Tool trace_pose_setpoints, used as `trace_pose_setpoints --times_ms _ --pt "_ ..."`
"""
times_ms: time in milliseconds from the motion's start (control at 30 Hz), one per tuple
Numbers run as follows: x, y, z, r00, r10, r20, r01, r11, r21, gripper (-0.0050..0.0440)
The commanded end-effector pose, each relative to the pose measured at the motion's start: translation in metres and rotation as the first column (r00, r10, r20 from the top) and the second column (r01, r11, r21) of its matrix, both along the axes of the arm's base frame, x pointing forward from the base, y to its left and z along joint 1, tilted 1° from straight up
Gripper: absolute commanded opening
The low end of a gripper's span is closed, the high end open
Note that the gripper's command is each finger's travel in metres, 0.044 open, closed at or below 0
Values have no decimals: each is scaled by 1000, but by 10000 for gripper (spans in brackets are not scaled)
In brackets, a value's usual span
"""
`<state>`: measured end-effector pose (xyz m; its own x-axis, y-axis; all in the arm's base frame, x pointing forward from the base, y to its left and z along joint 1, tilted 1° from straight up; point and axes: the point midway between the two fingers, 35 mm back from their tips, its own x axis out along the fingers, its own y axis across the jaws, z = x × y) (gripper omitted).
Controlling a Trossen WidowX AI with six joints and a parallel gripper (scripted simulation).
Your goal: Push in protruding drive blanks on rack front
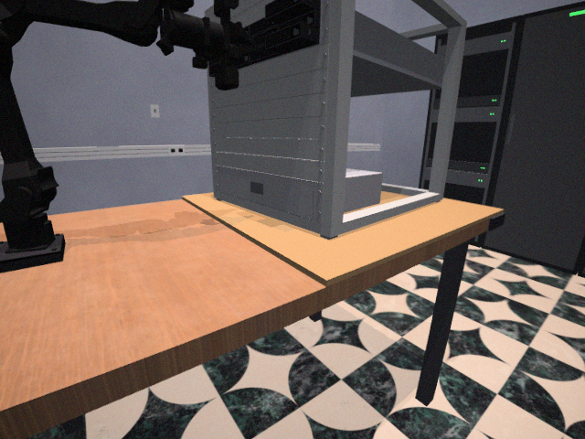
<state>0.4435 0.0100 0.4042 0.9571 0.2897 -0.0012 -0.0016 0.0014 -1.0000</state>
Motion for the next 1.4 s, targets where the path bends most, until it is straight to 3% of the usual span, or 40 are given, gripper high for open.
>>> trace_pose_setpoints --times_ms 0,1367 --pt "1 1 9 1000 -1 21 1 1000 -5 -50" --pt "8 3 8 1000 -1 21 1 1000 -5 -50"
